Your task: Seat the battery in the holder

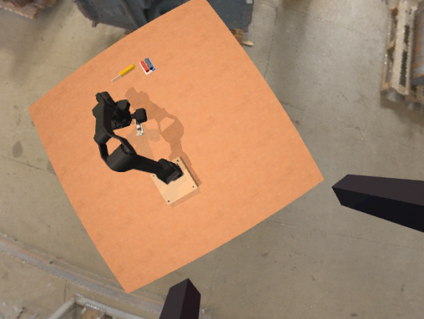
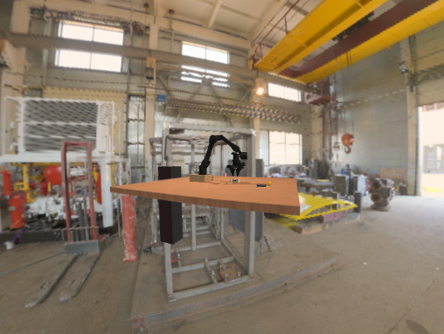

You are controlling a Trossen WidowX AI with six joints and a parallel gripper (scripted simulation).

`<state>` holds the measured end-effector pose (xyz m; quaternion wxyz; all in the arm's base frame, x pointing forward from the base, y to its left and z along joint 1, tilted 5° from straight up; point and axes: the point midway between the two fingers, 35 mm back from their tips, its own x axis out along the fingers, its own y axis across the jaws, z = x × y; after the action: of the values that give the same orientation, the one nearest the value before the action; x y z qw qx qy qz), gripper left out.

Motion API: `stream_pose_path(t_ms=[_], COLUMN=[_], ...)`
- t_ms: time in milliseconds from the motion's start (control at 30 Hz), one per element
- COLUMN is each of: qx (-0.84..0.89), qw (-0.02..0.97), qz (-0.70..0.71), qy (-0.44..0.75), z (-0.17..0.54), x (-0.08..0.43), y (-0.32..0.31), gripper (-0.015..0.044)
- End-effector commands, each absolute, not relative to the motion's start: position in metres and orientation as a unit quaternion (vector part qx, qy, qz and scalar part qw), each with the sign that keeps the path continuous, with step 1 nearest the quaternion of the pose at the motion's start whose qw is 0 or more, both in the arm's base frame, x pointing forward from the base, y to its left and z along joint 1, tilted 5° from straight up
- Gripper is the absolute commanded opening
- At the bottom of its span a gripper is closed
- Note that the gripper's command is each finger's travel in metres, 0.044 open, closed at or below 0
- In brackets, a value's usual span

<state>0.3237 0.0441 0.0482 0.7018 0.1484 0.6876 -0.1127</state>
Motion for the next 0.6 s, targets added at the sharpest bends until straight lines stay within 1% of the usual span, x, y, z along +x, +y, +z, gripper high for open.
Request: stream_pose_path(t_ms=[0, 33, 67, 567], qx=[0.149, 0.149, 0.149, 0.149], qw=[0.708, 0.708, 0.708, 0.708], qz=[-0.109, -0.109, -0.109, -0.109], qy=[0.682, 0.682, 0.682, 0.682], z=[0.0857, 0.0875, 0.0875, 0.0876], x=[0.3235, 0.3232, 0.3241, 0.3246], y=[0.0413, 0.0411, 0.0411, 0.0411], gripper=[0.0401, 0.0427, 0.044, 0.044])
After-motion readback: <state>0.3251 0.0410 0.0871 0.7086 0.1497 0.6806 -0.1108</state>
